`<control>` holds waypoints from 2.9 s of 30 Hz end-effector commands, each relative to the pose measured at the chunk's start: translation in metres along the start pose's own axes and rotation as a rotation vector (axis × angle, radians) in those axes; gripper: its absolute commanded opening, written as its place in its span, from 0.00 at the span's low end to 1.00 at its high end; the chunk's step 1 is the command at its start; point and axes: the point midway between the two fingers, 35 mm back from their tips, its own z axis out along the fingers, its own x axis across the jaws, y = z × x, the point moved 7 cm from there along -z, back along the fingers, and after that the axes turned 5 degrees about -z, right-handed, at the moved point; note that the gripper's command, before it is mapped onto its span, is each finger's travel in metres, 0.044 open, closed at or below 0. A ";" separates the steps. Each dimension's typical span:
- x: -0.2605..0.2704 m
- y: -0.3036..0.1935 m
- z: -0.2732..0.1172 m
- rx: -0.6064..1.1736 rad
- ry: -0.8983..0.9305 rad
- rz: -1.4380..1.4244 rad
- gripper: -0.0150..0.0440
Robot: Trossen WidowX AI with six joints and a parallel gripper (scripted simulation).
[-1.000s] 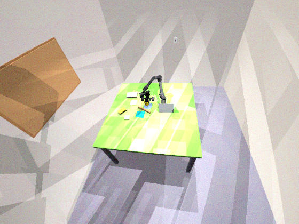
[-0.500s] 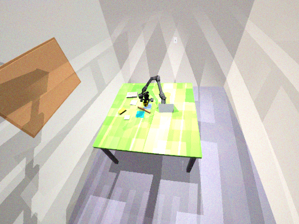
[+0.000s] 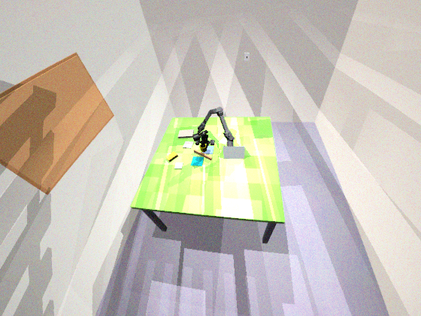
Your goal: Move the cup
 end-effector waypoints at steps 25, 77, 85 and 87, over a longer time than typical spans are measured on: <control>0.030 -0.041 -0.004 0.009 0.006 0.011 0.25; 0.068 -0.097 0.016 0.011 0.009 0.013 0.25; 0.068 -0.097 0.030 0.010 0.009 0.013 0.25; 0.068 -0.098 0.034 0.010 0.009 0.013 0.25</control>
